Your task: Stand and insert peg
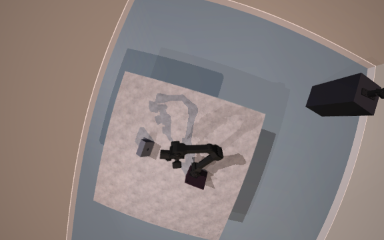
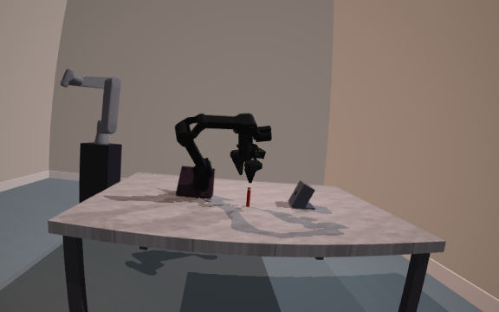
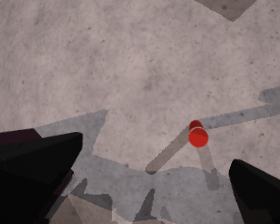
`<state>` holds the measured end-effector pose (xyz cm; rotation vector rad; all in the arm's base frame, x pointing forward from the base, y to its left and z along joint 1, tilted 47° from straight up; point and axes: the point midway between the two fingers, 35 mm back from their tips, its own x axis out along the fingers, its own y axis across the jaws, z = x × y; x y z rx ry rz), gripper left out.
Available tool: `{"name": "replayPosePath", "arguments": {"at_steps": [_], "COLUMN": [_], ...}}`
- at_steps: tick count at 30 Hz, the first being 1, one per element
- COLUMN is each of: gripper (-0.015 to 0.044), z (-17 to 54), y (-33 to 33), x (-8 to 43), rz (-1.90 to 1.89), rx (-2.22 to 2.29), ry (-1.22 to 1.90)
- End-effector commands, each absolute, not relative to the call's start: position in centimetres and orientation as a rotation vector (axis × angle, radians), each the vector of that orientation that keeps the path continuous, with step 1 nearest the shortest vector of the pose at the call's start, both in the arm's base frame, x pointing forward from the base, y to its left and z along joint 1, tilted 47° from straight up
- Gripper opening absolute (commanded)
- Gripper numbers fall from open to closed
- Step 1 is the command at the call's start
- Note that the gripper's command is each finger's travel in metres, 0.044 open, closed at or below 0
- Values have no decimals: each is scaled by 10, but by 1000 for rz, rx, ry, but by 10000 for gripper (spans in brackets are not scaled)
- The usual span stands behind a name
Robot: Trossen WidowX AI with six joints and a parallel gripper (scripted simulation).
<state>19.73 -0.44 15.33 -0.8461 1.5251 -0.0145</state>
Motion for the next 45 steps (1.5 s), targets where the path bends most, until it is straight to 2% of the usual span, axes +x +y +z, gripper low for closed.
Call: {"name": "replayPosePath", "arguments": {"at_steps": [1, 7, 45], "gripper": [440, 440, 440], "z": [158, 164, 132], "y": [-5, -2, -35], "x": [206, 217, 222], "rz": [-124, -225, -203], "rx": [-965, -1098, -1073], "ry": [1576, 1590, 1615]}}
